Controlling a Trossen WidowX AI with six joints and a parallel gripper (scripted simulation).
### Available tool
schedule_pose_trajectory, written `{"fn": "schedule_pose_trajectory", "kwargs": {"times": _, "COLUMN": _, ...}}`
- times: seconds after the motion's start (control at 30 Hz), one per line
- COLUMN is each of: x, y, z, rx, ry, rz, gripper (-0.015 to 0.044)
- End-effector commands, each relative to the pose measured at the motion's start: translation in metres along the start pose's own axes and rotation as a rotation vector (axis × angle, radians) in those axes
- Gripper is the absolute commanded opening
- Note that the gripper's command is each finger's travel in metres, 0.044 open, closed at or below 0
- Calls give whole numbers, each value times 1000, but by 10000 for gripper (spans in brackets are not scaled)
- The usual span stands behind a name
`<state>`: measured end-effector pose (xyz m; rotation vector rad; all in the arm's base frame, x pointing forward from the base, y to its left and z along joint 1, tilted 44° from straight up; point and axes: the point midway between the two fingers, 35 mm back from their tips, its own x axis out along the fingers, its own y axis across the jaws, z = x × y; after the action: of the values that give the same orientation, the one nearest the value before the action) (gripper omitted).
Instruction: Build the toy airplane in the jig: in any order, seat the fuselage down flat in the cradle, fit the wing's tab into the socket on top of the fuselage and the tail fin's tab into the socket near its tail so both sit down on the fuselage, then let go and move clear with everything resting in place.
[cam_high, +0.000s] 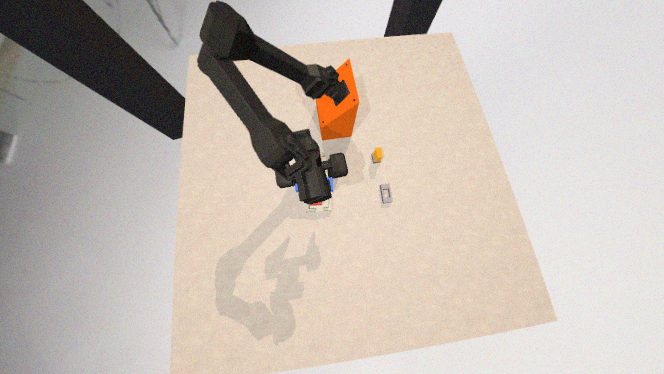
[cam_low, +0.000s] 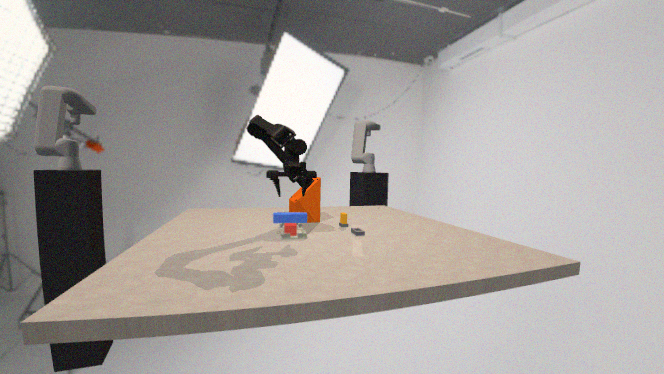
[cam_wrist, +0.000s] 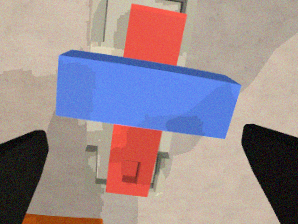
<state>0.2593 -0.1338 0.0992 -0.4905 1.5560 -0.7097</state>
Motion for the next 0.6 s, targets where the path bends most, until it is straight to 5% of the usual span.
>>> {"fn": "schedule_pose_trajectory", "kwargs": {"times": 0.0, "x": 0, "y": -1, "z": 1, "rx": 58, "ry": -1, "rz": -5, "gripper": 440}}
{"fn": "schedule_pose_trajectory", "kwargs": {"times": 0.23, "x": -2, "y": 24, "z": 4, "rx": 57, "ry": -8, "rz": 16, "gripper": 440}}
{"fn": "schedule_pose_trajectory", "kwargs": {"times": 0.57, "x": -11, "y": 190, "z": -30, "rx": 48, "ry": 0, "rz": 68, "gripper": 440}}
